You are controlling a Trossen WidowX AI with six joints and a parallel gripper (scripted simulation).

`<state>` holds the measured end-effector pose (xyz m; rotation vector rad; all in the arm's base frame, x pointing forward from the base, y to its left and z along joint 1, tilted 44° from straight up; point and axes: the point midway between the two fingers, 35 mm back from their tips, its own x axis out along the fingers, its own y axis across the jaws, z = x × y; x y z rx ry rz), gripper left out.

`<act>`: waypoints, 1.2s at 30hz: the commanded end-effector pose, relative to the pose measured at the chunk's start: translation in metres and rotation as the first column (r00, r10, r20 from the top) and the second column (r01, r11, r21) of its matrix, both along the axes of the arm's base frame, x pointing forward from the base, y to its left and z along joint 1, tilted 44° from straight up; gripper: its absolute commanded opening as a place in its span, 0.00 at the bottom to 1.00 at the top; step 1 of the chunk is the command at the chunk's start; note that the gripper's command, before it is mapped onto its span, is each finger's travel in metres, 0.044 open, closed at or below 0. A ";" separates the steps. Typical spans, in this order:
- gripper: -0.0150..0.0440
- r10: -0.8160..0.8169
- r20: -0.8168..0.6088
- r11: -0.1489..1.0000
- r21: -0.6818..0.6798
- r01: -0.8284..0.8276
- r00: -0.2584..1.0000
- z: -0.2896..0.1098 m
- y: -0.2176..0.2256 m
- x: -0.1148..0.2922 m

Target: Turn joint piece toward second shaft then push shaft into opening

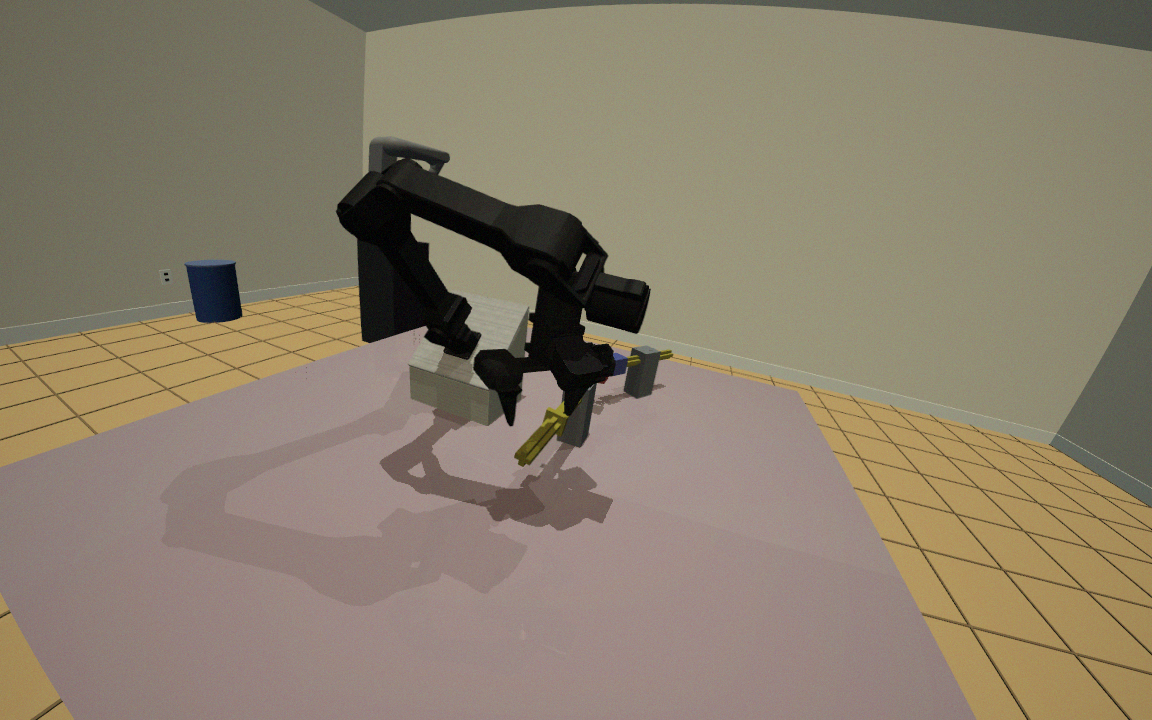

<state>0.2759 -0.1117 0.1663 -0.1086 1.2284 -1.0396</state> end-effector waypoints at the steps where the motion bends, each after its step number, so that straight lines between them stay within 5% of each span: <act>1: 1.00 -0.114 0.080 0.993 -0.007 0.115 0.990 -0.007 -0.006 0.000; 23: 1.00 -0.589 0.509 0.768 0.110 0.630 0.628 -0.031 -0.032 0.001; 36: 1.00 -0.609 0.532 0.744 0.126 0.656 0.588 -0.038 -0.038 0.000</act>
